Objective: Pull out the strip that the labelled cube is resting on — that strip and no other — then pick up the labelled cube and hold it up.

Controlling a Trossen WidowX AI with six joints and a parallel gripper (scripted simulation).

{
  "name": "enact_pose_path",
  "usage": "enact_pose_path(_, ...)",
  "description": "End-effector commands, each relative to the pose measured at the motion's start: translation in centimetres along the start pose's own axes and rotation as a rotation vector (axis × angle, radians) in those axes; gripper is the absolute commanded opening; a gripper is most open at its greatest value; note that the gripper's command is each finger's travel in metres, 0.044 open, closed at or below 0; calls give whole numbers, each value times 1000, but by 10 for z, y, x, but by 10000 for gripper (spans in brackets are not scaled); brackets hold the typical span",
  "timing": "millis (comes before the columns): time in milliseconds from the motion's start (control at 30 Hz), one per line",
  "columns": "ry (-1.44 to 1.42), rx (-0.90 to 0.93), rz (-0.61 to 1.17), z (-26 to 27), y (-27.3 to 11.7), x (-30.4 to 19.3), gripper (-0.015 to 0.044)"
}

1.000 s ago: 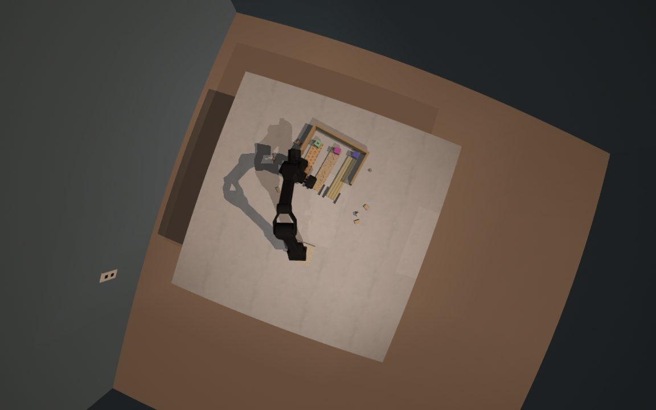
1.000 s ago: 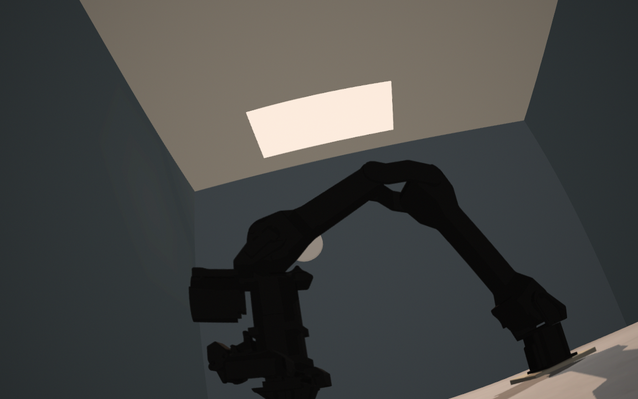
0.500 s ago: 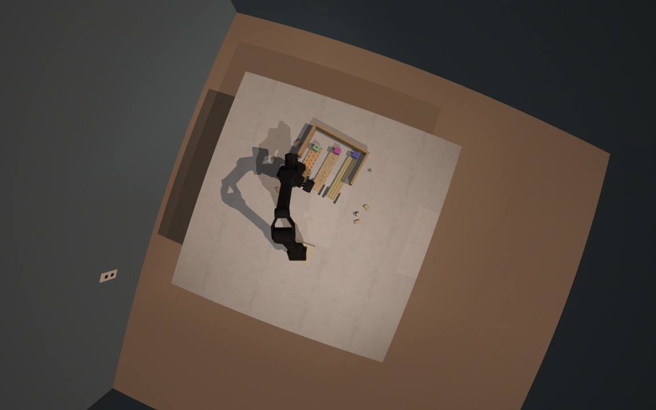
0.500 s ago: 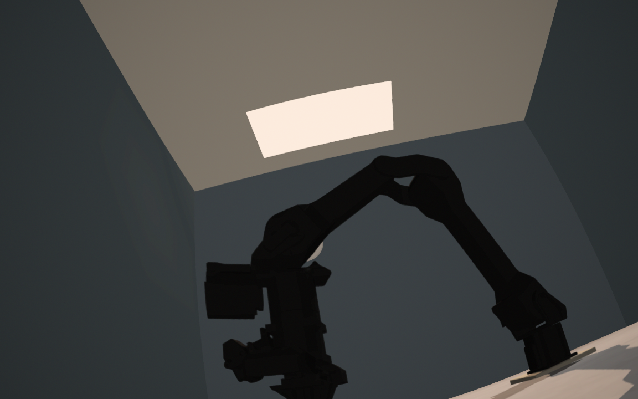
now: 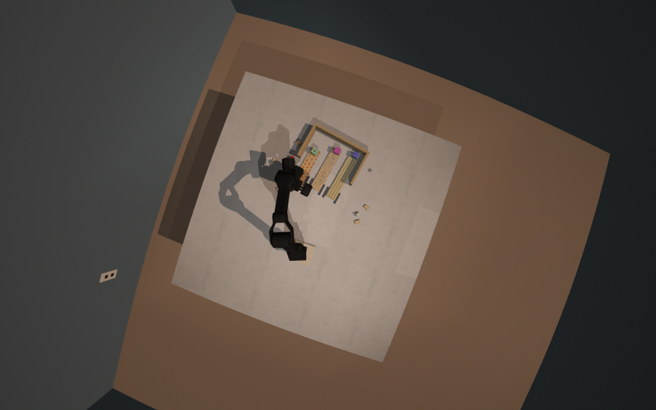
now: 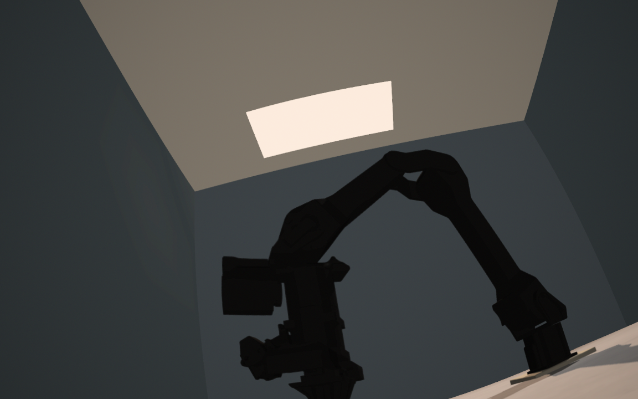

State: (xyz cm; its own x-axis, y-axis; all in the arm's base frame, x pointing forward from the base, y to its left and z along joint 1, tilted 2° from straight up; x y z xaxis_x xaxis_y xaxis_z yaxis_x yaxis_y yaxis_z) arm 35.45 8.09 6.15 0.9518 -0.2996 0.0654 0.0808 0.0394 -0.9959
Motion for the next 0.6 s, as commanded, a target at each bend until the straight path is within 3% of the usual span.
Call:
enact_pose_path(0,-3,-10,26,0,7,-13,0)
enact_pose_path(567,-3,-10,28,1,7,-38,0)
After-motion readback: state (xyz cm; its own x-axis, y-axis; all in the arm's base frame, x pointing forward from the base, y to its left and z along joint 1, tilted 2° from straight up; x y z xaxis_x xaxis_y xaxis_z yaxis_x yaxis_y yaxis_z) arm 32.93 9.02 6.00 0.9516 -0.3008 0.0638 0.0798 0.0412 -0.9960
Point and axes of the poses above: the point midway between the two fingers, 35 mm back from their tips, its own y axis out along the fingers, its own z axis across the jaws, x = y × z, the point moved 1 cm from there along -y, back along the fingers
